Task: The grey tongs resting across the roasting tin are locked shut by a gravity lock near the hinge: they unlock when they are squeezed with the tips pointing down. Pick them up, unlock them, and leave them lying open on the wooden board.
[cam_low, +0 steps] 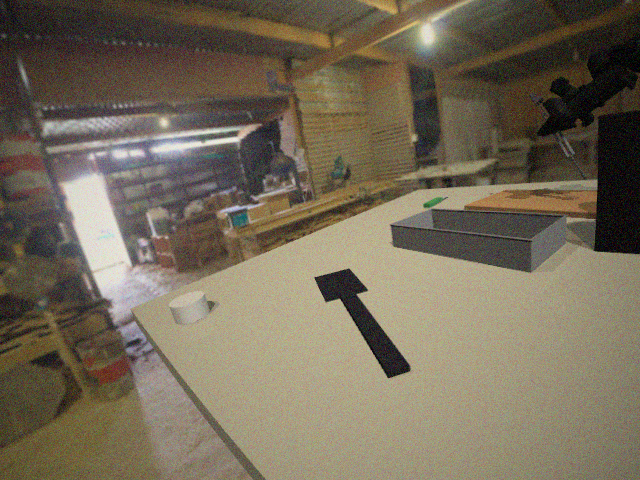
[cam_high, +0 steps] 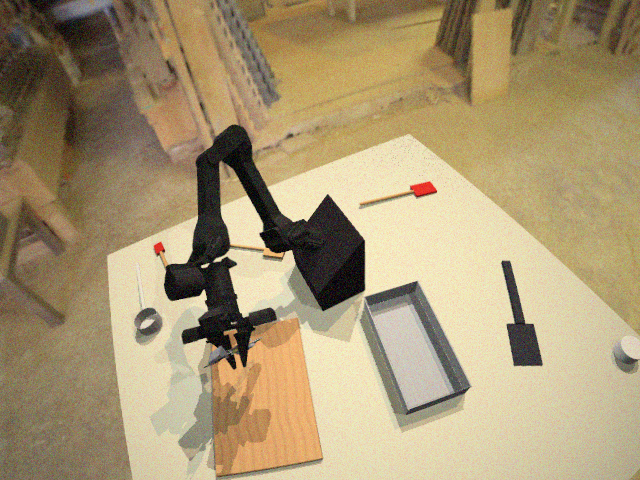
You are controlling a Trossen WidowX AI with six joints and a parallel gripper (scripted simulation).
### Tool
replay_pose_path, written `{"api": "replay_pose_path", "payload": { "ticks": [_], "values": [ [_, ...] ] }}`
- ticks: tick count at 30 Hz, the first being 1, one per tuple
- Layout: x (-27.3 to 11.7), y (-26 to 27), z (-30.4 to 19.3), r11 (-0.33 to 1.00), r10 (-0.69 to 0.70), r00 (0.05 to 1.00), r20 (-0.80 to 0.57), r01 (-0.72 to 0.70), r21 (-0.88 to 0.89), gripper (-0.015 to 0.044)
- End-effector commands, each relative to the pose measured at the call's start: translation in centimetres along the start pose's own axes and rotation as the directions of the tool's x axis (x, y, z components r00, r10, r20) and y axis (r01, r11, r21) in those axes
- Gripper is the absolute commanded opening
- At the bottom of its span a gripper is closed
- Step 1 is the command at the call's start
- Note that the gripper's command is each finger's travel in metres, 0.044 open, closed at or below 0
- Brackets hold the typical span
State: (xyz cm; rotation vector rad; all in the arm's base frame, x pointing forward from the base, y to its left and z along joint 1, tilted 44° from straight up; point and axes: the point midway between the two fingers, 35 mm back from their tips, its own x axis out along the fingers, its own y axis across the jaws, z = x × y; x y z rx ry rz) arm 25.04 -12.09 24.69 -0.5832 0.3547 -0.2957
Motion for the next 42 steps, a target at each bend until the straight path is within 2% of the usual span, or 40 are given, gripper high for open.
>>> {"api": "replay_pose_path", "payload": {
  "ticks": [1,19,30,42],
  "values": [
    [0.5,-0.3,0.0,0.999,0.008,0.998,-0.067,-0.006,0.036,-0.0150],
    [2.8,-0.2,-2.0,0.992,0.057,0.900,-0.431,-0.002,0.126,-0.0150],
    [3.6,-0.2,-2.9,0.994,0.042,0.783,-0.620,0.031,0.106,-0.0150],
    [4.1,-0.4,-3.2,0.998,-0.031,0.633,-0.774,0.059,0.008,-0.0150]
  ]
}}
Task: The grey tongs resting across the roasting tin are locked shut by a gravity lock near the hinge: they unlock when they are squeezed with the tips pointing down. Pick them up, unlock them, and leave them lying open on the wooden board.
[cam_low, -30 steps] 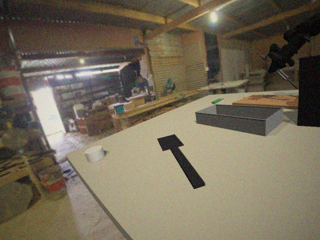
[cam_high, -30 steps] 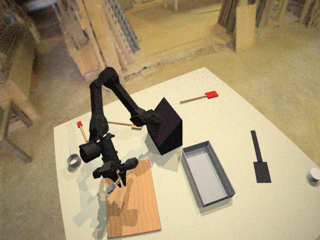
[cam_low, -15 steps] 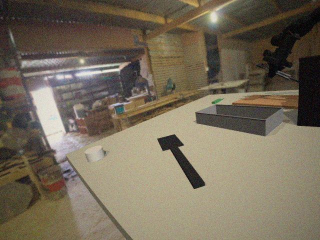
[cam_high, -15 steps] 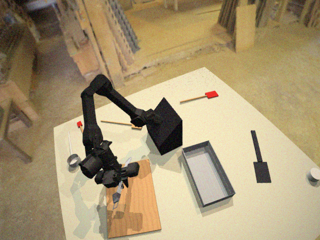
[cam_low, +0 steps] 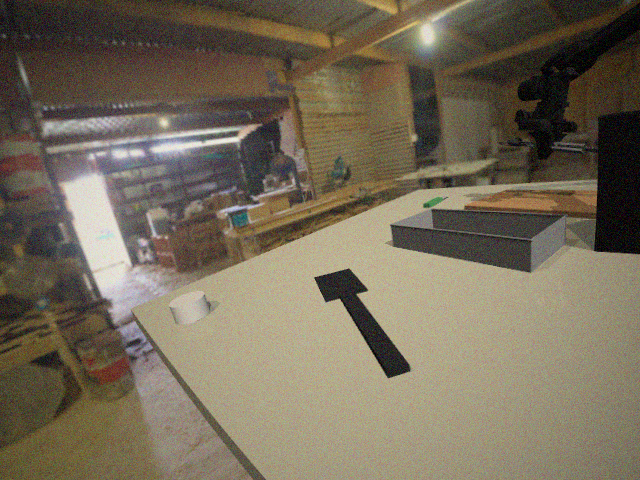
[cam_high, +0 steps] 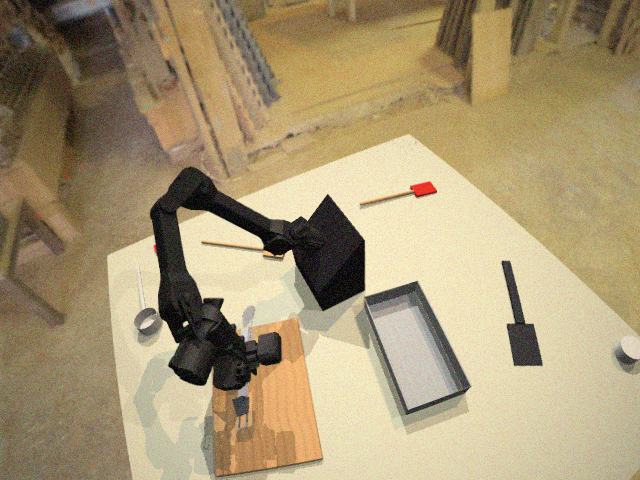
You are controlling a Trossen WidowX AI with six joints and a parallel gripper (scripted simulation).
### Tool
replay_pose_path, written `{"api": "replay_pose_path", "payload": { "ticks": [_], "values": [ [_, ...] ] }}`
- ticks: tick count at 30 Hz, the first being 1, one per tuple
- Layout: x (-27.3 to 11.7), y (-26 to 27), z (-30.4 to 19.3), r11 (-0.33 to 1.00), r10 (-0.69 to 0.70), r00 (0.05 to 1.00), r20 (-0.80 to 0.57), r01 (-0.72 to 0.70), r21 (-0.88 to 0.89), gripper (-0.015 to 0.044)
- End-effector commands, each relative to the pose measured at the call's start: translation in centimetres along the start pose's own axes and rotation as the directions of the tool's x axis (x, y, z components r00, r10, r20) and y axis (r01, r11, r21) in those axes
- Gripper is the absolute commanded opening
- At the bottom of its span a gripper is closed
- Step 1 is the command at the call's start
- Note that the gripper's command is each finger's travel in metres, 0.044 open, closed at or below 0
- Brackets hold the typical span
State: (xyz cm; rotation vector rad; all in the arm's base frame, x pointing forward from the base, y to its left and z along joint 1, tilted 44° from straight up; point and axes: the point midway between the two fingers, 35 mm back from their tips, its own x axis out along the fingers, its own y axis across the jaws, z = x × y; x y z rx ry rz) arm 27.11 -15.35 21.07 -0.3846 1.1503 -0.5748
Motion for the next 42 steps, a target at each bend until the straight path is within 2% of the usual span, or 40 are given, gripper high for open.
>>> {"api": "replay_pose_path", "payload": {
  "ticks": [1,9,21,42],
  "values": [
    [-0.2,-0.2,0.4,0.999,-0.039,0.998,-0.052,0.038,-0.016,-0.0150],
    [-0.2,-0.5,0.9,0.991,-0.123,0.981,-0.153,0.112,-0.074,-0.0150],
    [0.1,-0.5,0.9,0.991,-0.124,0.980,-0.156,0.114,-0.075,-0.0150],
    [3.4,-0.8,0.6,0.991,-0.123,0.980,-0.156,0.113,-0.074,-0.0150]
  ]
}}
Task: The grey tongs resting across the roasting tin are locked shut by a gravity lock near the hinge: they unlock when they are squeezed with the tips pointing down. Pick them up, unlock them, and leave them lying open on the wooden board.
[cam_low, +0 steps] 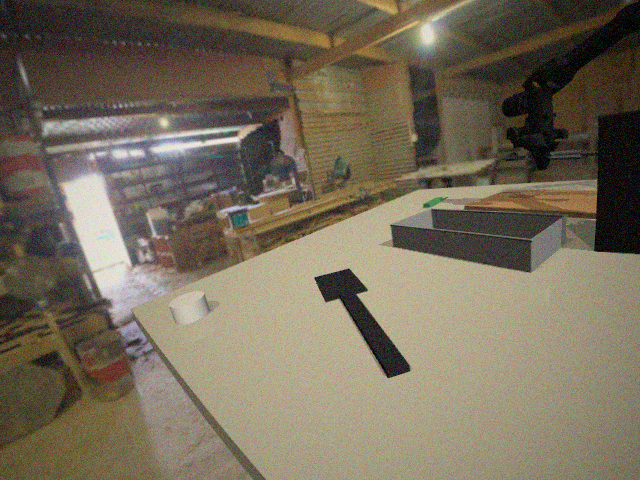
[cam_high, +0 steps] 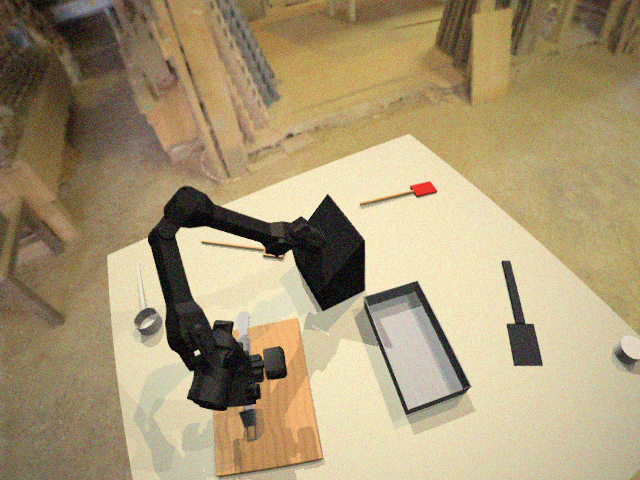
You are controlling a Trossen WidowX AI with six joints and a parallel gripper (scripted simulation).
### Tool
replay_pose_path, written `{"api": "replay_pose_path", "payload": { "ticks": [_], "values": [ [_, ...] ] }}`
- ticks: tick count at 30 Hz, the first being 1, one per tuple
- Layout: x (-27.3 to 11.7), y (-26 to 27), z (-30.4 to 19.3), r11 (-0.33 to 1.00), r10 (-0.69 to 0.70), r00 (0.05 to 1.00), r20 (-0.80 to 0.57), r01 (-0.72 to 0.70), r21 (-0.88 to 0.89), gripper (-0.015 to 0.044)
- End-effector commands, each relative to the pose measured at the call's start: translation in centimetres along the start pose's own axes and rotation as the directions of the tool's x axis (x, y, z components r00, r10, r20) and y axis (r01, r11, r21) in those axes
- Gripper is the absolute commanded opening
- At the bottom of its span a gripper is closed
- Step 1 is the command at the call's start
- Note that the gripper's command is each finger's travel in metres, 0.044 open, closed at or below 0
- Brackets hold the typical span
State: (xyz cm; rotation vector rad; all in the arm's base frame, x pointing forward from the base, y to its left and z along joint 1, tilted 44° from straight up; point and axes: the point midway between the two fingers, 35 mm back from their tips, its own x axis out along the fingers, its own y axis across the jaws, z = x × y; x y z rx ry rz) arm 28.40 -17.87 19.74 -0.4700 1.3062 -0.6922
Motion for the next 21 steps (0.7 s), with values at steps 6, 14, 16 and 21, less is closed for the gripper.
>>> {"api": "replay_pose_path", "payload": {
  "ticks": [6,14,16,21],
  "values": [
    [1.5,0.2,0.0,1.000,0.005,1.000,0.000,-0.005,-0.007,-0.0150],
    [2.8,0.2,-0.1,1.000,0.004,1.000,0.001,-0.004,-0.007,-0.0150],
    [3.1,0.2,-0.1,1.000,0.004,1.000,0.001,-0.004,-0.007,-0.0150],
    [3.9,0.1,-0.2,1.000,0.002,1.000,0.001,-0.002,-0.007,-0.0150]
  ]
}}
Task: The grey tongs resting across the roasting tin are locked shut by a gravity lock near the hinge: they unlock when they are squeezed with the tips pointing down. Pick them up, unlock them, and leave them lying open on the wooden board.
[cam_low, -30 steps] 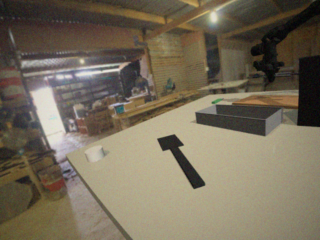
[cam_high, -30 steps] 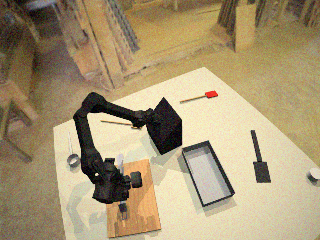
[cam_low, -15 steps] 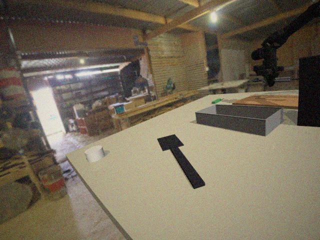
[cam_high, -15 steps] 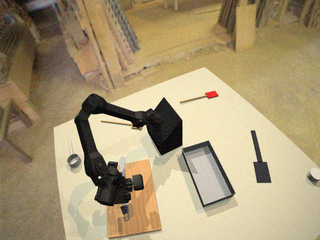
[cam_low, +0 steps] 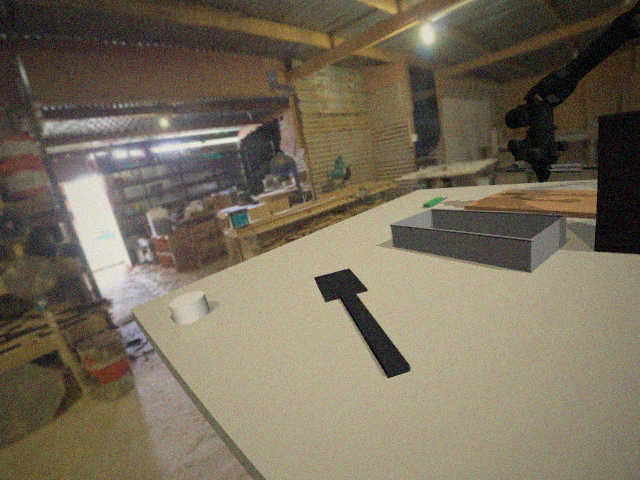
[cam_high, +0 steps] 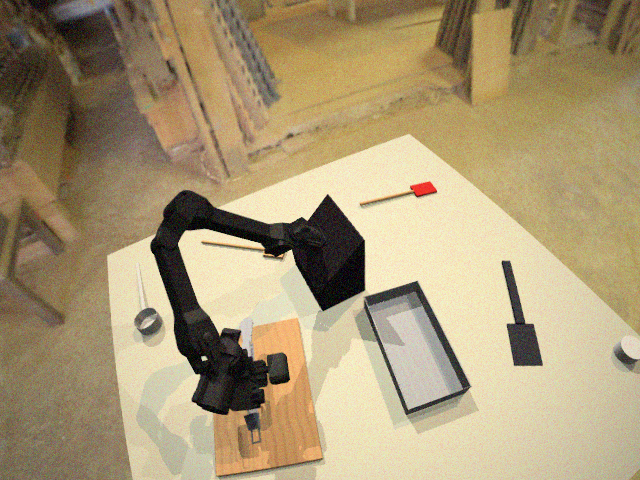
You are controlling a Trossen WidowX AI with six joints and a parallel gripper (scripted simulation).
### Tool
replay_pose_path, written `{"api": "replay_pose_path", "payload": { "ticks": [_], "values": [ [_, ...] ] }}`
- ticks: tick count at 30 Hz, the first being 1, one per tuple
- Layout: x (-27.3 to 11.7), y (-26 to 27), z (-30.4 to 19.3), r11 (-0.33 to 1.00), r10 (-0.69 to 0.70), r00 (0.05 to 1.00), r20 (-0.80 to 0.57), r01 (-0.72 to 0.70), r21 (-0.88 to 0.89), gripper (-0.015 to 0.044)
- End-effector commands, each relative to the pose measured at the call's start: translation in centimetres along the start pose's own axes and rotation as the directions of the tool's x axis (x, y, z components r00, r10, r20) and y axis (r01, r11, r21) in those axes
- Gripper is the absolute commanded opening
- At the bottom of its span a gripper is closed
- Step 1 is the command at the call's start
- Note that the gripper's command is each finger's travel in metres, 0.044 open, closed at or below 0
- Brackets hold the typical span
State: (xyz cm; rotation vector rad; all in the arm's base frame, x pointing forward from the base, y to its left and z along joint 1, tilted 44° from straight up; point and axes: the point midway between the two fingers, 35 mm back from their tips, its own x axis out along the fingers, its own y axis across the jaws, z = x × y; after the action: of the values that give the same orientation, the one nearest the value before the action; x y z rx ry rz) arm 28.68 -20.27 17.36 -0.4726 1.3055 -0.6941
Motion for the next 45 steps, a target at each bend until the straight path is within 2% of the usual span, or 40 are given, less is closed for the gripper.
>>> {"api": "replay_pose_path", "payload": {
  "ticks": [1,14,36,41,45],
  "values": [
    [0.6,0.2,-0.1,1.000,0.005,1.000,0.001,-0.005,-0.007,-0.0150],
    [1.8,0.1,-0.3,1.000,0.002,1.000,0.002,-0.002,-0.008,-0.0150],
    [1.7,-0.1,-0.3,1.000,-0.003,1.000,-0.001,0.003,-0.002,0.0427],
    [1.6,0.2,-0.1,1.000,-0.002,1.000,0.002,0.002,-0.010,0.0440],
    [0.6,3.1,0.3,1.000,0.021,1.000,-0.003,-0.021,0.003,0.0440]
  ]
}}
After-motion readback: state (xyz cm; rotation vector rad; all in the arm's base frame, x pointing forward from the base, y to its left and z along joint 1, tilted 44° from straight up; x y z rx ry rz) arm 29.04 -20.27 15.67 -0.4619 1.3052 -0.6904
